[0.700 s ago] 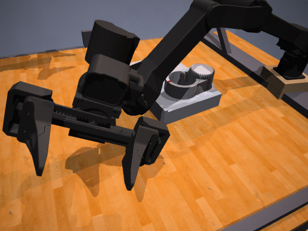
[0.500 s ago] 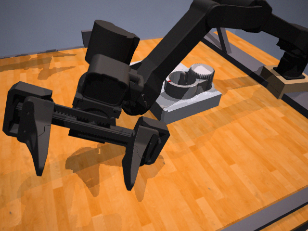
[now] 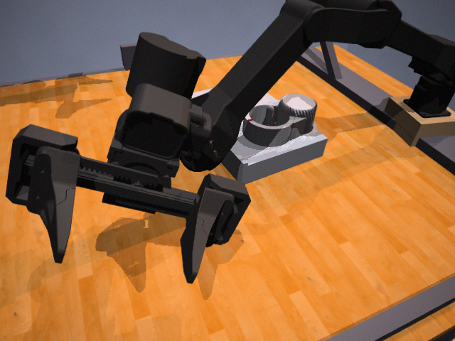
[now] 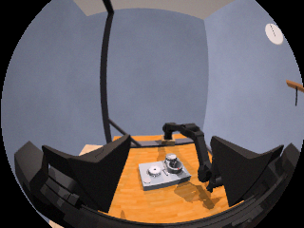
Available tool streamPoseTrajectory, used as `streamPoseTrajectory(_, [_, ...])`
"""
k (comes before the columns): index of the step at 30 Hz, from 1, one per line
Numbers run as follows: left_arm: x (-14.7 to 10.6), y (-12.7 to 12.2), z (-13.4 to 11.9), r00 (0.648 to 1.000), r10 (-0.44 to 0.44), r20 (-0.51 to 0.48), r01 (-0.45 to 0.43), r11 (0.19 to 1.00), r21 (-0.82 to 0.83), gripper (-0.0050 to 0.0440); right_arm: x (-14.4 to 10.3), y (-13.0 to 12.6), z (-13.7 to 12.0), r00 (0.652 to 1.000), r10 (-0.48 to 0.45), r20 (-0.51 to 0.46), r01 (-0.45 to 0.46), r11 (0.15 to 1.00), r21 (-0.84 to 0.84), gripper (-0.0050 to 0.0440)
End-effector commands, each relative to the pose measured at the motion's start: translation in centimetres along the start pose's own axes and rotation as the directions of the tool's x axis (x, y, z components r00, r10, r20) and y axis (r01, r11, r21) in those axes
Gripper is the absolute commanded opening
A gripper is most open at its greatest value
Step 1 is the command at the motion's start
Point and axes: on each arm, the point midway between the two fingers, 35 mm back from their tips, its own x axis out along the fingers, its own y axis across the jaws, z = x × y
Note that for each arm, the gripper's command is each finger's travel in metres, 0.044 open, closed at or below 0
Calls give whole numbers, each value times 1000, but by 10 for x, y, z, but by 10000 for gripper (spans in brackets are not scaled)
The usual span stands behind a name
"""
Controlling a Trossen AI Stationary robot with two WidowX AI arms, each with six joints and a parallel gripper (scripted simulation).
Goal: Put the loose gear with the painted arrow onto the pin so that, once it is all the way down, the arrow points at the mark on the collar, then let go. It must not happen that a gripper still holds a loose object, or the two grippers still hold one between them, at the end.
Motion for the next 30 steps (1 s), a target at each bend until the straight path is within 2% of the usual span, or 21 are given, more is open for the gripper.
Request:
streamPoseTrajectory(1, [-1,-10,16,1000,-27,0,27,1000,-6,400,0,0,4,1000,0,10,0,1000,0,400])
streamPoseTrajectory(11, [-14,-41,68,988,-153,-20,153,988,9,400,-1,0,11,1000,0,26,0,1000,0,400])
streamPoseTrajectory(13, [-14,-41,68,988,-153,-20,153,988,9,400,-1,0,11,1000,0,26,0,1000,0,400])
streamPoseTrajectory(15, [-15,-46,82,984,-176,-20,177,984,7,400,-2,0,11,1000,0,26,0,1000,0,400])
streamPoseTrajectory(22, [-34,-65,127,952,-302,-50,303,953,28,400,-2,0,13,1000,0,31,0,1000,0,400])
streamPoseTrajectory(28, [-54,-74,167,910,-408,-76,412,910,37,400,-2,0,14,999,0,33,0,1000,0,400])
streamPoseTrajectory(30, [-54,-74,167,910,-408,-76,412,910,37,400,-2,0,14,999,0,33,0,1000,0,400])
